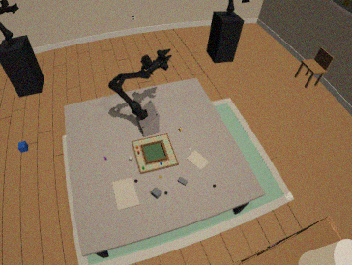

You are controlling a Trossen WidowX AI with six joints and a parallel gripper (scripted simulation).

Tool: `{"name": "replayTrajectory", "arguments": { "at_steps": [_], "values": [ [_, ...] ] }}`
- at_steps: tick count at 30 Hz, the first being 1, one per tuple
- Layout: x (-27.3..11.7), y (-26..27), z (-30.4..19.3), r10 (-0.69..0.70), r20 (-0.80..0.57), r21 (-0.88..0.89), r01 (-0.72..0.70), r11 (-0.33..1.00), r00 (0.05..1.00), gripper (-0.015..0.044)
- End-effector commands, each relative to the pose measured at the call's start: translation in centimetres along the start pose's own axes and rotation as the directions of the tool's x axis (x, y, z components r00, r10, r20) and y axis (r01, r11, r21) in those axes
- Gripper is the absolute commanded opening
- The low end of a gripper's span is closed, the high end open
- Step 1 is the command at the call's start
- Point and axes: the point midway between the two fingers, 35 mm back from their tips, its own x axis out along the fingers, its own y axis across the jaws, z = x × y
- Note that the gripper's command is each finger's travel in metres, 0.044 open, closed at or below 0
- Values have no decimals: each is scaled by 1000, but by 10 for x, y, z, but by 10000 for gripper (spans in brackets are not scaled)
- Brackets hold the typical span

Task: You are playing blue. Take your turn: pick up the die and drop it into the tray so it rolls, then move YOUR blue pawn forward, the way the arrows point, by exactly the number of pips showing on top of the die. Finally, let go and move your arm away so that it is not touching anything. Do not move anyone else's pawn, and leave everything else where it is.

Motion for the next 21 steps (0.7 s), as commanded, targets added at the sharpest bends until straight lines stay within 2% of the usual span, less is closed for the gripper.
{"name": "replayTrajectory", "arguments": {
  "at_steps": [1,5,13,21],
  "values": [
    [0,1,3,2,6,-4,-2,1000,1000,374],
    [-5,23,54,33,139,-79,-22,997,990,275],
    [-30,67,184,34,474,-202,71,977,880,275],
    [-102,94,306,-26,751,-195,260,946,659,275]
  ]
}}
